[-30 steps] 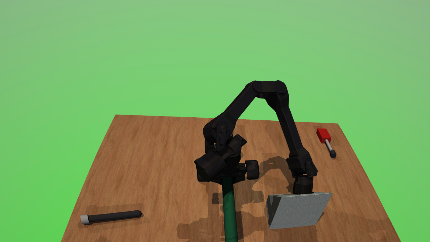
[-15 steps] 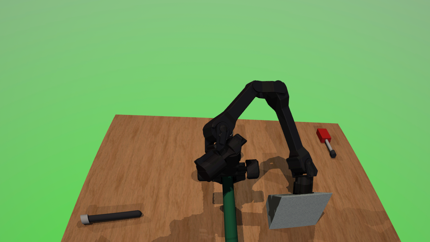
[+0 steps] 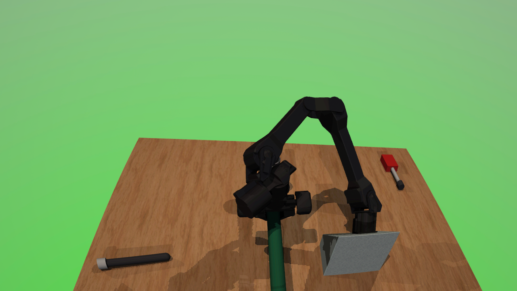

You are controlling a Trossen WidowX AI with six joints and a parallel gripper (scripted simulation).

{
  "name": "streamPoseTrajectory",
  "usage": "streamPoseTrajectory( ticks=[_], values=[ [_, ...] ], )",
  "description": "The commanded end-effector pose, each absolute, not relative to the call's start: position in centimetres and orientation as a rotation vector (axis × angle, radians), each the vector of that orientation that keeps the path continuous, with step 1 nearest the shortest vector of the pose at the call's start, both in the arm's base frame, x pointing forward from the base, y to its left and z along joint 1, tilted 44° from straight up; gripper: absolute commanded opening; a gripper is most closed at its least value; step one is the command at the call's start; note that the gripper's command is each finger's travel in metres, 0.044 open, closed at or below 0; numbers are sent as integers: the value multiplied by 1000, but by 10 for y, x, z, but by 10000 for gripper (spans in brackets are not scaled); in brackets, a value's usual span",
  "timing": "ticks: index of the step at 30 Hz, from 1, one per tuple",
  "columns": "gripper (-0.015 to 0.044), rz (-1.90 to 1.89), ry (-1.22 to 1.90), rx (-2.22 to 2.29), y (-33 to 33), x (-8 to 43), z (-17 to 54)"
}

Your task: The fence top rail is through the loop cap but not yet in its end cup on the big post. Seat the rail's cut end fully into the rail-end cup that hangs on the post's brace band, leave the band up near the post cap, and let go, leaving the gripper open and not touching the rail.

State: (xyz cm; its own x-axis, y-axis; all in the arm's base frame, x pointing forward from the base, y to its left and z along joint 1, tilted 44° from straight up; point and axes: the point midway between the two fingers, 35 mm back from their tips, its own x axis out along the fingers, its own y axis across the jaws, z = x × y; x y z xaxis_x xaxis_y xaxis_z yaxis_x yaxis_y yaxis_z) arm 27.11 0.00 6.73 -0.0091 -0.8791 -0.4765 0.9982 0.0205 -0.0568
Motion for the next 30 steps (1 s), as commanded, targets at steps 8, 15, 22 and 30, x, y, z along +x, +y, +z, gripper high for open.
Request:
streamPoseTrajectory(
  ticks=[8, 15, 22, 30],
  values=[
    [0, -1518, 429, 335, 3, 274, 71],
    [0, -1518, 429, 335, 3, 275, 72],
    [0, -1536, 437, 336, 0, 271, 69],
    [0, -1536, 437, 336, 0, 272, 70]
  ],
)
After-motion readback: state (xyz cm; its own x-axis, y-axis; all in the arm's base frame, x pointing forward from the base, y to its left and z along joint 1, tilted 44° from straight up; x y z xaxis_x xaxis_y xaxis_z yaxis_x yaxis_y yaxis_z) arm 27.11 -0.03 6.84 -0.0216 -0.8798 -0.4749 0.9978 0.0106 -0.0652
